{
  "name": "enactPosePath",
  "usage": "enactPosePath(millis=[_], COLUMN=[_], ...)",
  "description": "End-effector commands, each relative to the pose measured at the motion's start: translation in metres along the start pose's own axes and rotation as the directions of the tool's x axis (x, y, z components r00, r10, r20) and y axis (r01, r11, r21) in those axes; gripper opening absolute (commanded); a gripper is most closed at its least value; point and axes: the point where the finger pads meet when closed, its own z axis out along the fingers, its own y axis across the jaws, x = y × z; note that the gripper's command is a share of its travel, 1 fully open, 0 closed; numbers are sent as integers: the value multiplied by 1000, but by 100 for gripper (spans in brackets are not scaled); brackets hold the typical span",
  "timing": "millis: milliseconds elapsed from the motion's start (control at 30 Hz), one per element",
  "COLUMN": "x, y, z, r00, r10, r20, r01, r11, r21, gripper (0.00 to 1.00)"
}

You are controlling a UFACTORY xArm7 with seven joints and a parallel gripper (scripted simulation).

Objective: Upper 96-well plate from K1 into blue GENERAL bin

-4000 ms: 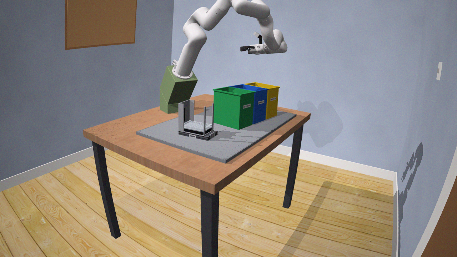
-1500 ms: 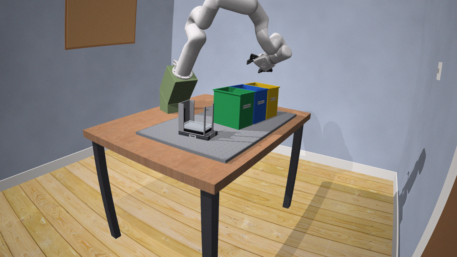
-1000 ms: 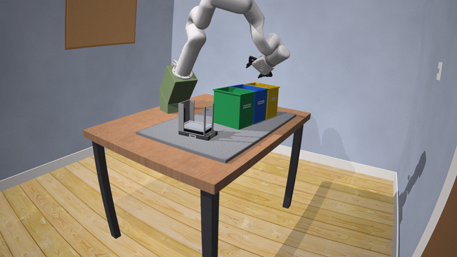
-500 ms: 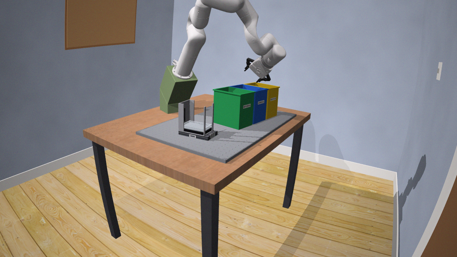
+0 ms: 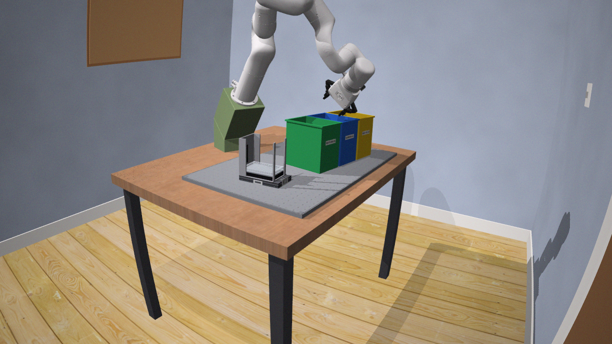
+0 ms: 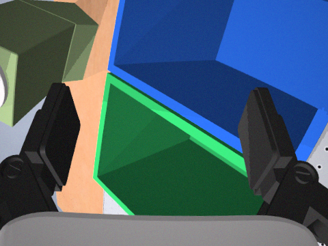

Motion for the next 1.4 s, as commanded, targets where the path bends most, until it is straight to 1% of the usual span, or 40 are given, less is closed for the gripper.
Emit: enactPosePath(millis=[0, 100, 167, 333, 433, 500, 533, 700, 800, 867, 1000, 1067, 1100, 1200, 1233, 1367], x=[-16, -30, -31, -55, -69, -69, -73, -97, -111, -113, -132, -132, -136, -150, -150, -168], y=[2, 4, 4, 4, 4, 4, 4, 1, -1, -1, -5, -5, -6, -10, -10, -16], z=[-8, -13, -14, -22, -27, -27, -28, -36, -41, -41, -47, -47, -49, -53, -53, -58], r00=[998, 998, 998, 978, 978, 978, 978, 941, 941, 941, 898, 898, 888, 888, 888, 832], r10=[69, 69, 69, 206, 206, 206, 206, 335, 335, 335, 433, 433, 452, 452, 452, 538], r20=[0, 1, 1, -15, -15, -15, -15, -45, -45, -45, -80, -80, -88, -88, -88, -133], r01=[-69, -69, -69, -206, -206, -206, -207, -337, -337, -337, -438, -438, -457, -457, -457, -548], r11=[996, 996, 996, 969, 969, 969, 969, 917, 917, 917, 856, 856, 842, 842, 842, 763], r21=[-50, -50, -50, -135, -135, -135, -135, -214, -214, -214, -276, -276, -287, -287, -287, -342], gripper=[100, 100, 100, 100, 100, 100, 100, 100, 100, 100, 100, 100, 100, 100, 100, 100])
